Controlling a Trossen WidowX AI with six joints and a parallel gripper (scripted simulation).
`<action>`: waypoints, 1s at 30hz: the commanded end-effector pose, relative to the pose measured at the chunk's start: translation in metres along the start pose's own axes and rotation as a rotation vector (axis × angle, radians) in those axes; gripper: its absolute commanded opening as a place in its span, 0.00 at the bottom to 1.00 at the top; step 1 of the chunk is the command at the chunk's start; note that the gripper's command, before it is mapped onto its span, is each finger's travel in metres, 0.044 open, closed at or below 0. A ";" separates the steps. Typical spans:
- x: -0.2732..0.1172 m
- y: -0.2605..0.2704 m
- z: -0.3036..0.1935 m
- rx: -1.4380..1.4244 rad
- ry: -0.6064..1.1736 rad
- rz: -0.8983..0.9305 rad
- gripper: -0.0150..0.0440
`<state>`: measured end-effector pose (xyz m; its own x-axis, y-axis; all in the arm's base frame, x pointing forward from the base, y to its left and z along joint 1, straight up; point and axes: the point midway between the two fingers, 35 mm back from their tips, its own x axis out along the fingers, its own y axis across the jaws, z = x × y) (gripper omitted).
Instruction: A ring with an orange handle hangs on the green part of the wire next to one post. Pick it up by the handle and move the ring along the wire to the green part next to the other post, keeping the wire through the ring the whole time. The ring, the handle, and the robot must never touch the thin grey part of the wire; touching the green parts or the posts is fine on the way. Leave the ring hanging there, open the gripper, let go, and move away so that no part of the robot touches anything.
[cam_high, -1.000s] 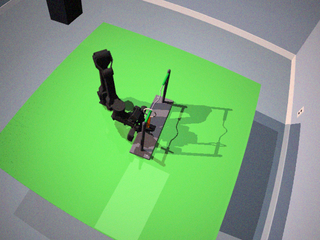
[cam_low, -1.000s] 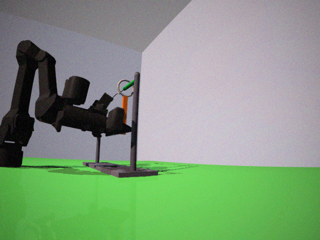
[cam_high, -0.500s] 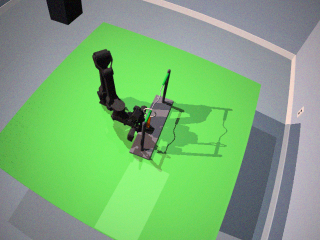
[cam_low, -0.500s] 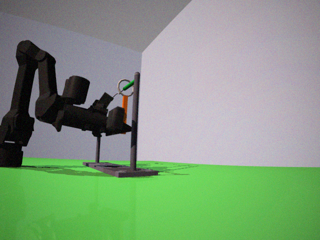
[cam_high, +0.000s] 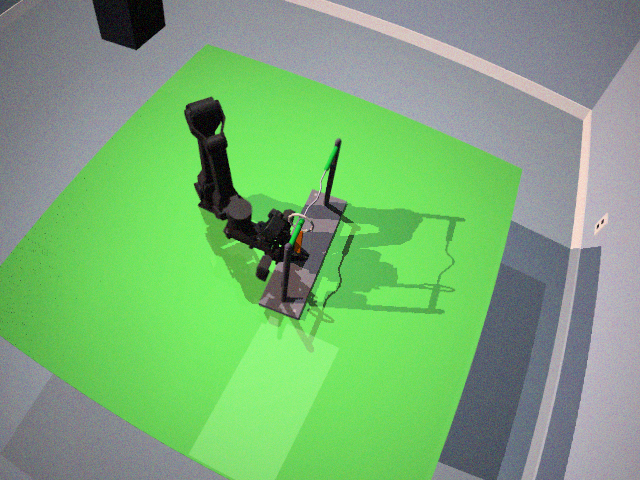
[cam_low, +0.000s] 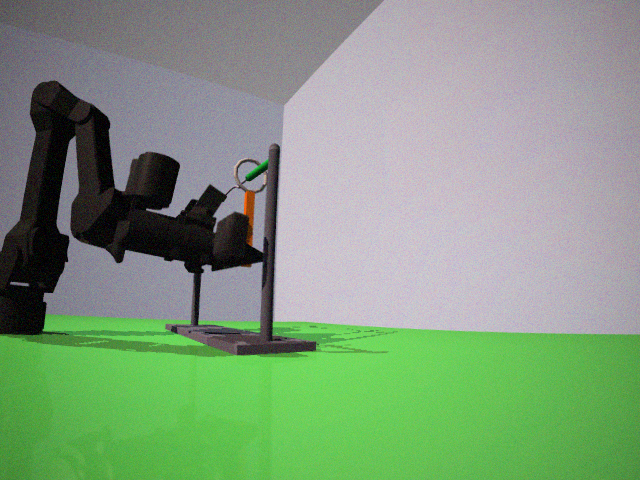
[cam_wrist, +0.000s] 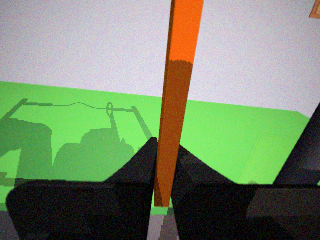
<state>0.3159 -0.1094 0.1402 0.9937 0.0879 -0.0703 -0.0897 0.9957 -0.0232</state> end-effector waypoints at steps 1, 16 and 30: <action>-0.001 0.006 -0.002 0.011 0.005 0.000 0.00; -0.002 0.019 -0.002 0.015 0.012 -0.003 0.00; -0.018 0.028 0.001 0.028 0.152 -0.019 0.00</action>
<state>0.2988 -0.0845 0.1368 0.9783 0.0742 -0.1936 -0.0733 0.9972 0.0119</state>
